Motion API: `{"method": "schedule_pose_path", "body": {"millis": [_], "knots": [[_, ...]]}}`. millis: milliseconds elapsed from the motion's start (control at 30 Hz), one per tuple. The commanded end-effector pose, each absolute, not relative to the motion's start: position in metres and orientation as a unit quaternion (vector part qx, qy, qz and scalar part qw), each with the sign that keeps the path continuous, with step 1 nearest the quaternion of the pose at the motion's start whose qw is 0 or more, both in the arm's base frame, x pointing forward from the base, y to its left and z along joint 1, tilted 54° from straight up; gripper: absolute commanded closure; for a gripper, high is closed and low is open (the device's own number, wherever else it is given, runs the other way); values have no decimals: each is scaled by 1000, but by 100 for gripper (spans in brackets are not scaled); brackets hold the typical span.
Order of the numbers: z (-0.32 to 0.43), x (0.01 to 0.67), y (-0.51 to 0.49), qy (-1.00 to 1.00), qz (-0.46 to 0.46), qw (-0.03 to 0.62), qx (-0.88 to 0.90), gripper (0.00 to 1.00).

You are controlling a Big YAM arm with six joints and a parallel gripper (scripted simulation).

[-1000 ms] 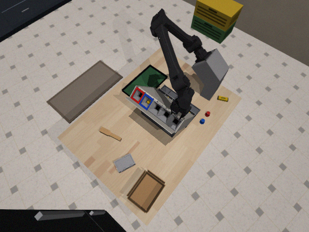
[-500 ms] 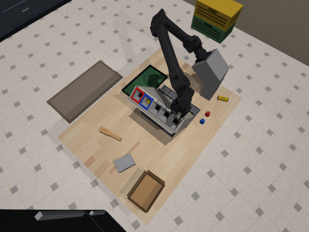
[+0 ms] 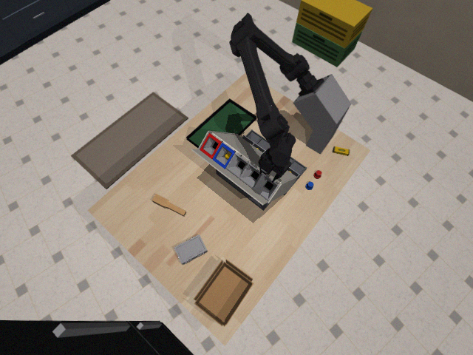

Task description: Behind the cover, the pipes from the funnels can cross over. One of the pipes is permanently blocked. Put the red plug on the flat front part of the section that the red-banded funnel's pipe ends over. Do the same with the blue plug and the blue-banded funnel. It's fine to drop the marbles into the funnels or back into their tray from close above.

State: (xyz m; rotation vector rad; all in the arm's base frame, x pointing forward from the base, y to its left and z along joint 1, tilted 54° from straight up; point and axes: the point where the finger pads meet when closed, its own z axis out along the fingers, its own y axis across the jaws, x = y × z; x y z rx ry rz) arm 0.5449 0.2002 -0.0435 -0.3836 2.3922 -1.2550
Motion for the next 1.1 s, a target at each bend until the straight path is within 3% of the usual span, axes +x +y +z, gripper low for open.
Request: {"method": "schedule_pose_path", "body": {"millis": [0, 1067], "knots": [[-35, 555, 225, 858, -441, 225, -134, 41], [-33, 554, 232, 859, -431, 245, -130, 41]]}}
